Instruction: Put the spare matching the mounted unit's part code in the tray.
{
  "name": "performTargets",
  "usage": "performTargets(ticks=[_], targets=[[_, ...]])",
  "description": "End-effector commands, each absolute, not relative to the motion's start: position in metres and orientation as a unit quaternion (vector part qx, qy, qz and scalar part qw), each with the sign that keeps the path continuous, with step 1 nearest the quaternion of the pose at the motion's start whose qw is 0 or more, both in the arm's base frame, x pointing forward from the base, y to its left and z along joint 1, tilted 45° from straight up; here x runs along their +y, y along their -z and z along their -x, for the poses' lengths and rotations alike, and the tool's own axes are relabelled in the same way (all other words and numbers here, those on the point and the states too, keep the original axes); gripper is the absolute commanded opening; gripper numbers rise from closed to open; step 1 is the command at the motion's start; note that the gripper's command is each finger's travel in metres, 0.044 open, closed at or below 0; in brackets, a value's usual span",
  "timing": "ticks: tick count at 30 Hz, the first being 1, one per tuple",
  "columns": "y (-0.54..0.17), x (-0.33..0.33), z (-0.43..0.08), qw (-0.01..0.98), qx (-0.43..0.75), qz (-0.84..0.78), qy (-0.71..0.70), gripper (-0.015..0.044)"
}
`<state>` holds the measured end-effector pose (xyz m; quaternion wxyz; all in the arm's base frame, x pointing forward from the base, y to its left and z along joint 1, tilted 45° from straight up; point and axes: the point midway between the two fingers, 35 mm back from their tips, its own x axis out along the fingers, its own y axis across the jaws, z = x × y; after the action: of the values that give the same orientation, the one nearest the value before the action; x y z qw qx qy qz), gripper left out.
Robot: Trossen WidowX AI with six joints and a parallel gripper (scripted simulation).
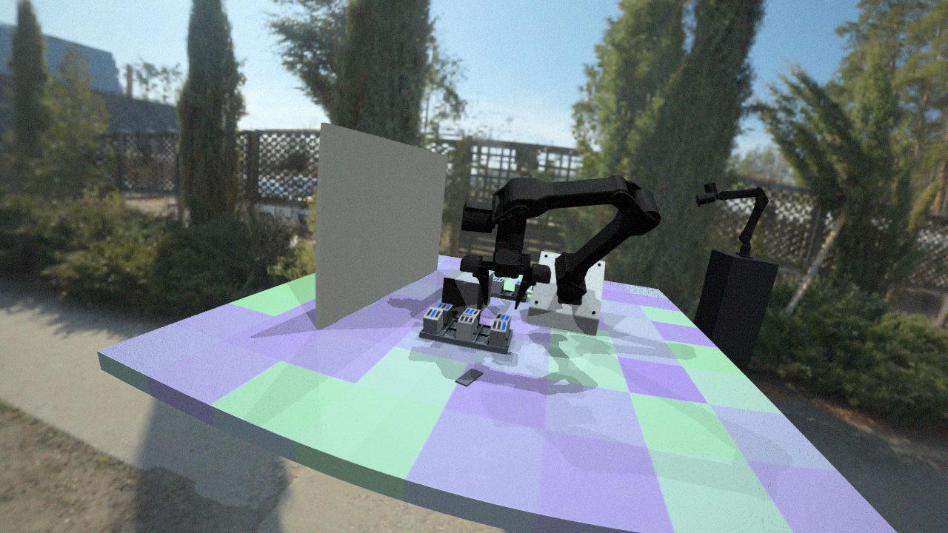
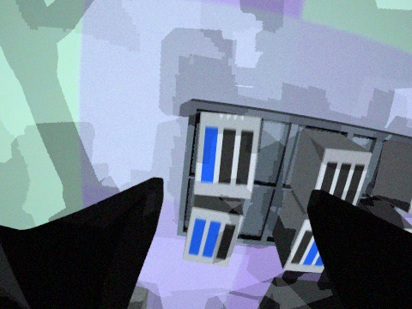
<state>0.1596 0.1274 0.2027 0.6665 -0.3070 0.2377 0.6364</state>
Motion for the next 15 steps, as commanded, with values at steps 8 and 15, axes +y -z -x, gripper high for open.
performTargets(ticks=[8, 15], targets=[[-0.19, 0.136, -0.162, 0.665, 0.244, 0.306, -0.636, 0.03], [-0.181, 0.143, -0.164, 0.664, 0.245, 0.308, -0.636, 0.03]])
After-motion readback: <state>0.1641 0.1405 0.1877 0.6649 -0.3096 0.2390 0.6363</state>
